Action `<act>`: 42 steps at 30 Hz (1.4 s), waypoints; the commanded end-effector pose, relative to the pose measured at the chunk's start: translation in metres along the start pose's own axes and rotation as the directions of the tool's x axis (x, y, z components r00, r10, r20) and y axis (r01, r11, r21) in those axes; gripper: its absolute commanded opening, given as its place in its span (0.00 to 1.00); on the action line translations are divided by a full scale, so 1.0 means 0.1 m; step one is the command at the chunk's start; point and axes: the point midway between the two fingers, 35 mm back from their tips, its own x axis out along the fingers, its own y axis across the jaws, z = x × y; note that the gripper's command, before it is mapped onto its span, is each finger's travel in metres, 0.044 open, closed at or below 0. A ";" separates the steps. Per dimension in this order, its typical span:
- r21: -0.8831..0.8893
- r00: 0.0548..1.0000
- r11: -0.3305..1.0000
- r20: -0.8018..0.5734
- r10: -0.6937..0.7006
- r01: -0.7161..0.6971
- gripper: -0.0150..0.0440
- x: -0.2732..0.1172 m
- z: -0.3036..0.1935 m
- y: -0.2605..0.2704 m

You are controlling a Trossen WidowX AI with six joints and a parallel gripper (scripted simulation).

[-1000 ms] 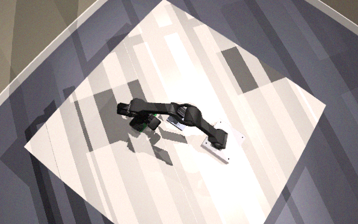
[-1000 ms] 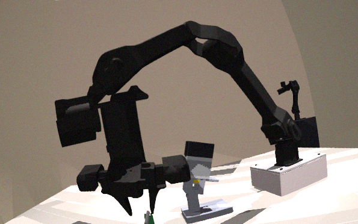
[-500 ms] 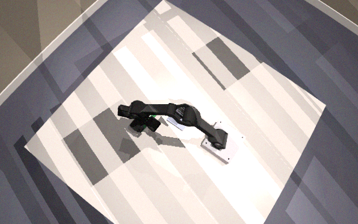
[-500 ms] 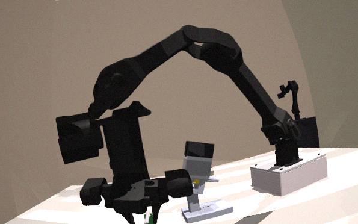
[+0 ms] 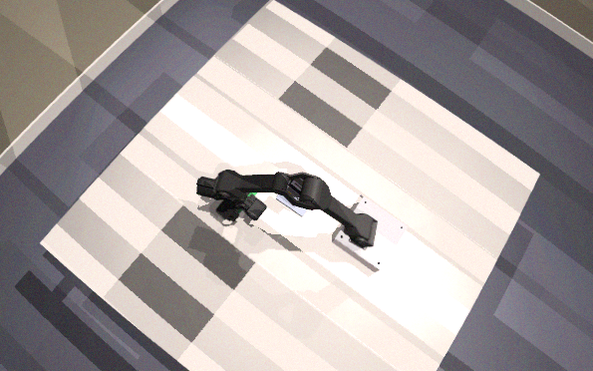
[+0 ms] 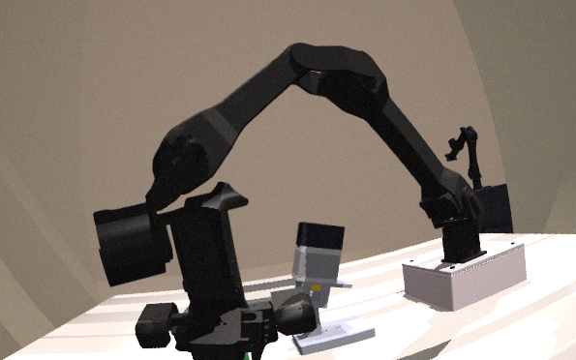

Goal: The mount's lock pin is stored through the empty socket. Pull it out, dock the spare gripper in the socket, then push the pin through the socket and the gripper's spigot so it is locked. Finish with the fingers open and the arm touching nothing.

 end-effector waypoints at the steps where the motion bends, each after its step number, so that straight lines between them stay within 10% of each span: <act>1: -0.003 1.000 1.000 0.002 0.008 -0.008 0.56 0.05 0.02 0.02; 13: -0.003 1.000 1.000 0.002 0.008 -0.008 0.26 0.05 0.02 0.02; 42: -0.005 1.000 1.000 -0.002 0.007 -0.007 0.27 -0.56 -0.15 0.00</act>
